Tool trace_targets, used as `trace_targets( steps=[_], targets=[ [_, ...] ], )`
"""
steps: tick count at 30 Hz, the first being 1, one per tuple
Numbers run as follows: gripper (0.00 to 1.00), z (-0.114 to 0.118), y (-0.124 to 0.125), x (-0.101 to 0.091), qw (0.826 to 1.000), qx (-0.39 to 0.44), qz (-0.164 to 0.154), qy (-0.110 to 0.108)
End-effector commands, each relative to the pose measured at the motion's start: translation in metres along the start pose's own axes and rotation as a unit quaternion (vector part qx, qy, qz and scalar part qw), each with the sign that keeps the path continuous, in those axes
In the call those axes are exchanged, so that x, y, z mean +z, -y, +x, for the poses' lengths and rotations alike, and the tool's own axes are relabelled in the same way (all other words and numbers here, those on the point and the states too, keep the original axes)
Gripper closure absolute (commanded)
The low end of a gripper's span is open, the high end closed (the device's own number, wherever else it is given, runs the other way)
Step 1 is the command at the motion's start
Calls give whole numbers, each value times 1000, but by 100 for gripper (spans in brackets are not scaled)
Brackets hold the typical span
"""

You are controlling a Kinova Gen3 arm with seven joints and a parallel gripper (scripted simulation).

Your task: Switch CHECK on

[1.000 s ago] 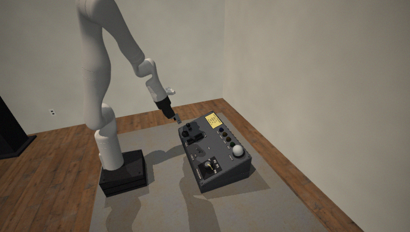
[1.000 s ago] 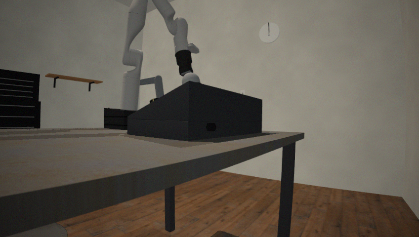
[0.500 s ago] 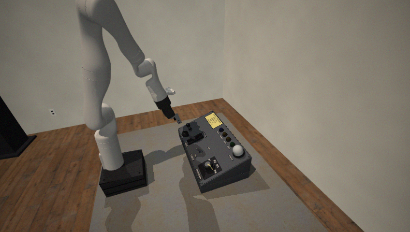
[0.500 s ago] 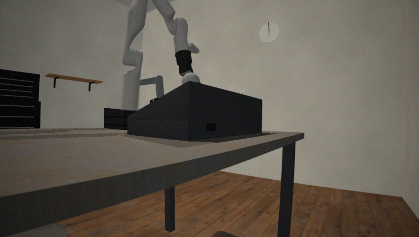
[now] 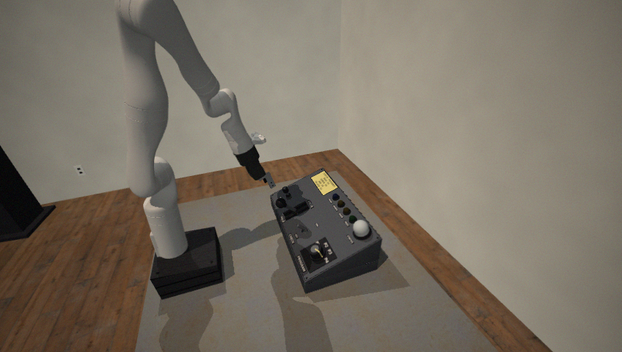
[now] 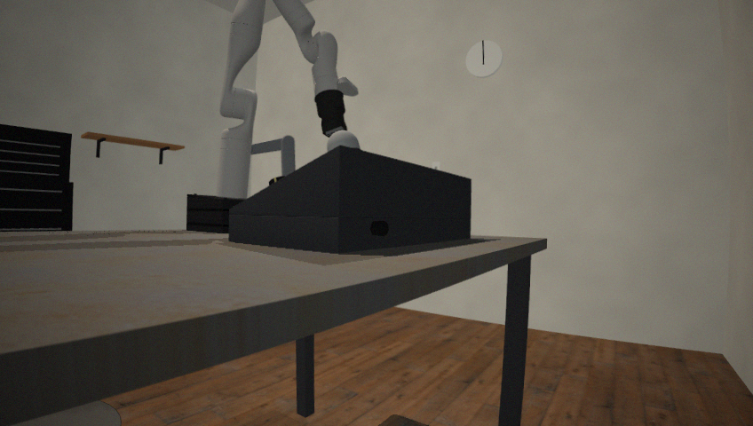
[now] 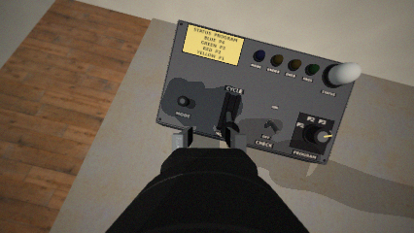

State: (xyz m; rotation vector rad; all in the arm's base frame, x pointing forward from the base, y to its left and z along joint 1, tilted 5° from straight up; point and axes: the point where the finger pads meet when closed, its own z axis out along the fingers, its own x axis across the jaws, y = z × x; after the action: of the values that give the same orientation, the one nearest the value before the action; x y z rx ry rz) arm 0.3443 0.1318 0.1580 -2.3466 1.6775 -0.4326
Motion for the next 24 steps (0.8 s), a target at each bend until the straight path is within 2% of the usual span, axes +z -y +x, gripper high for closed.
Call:
trace_targets(
  steps=[1, 19, 24],
  targets=[
    [0, 0, 0, 0, 1000, 0, 1, 0],
    [0, 2, 0, 0, 1000, 0, -1, 0],
    [0, 13, 0, 3, 1000, -1, -5, 0]
  ],
)
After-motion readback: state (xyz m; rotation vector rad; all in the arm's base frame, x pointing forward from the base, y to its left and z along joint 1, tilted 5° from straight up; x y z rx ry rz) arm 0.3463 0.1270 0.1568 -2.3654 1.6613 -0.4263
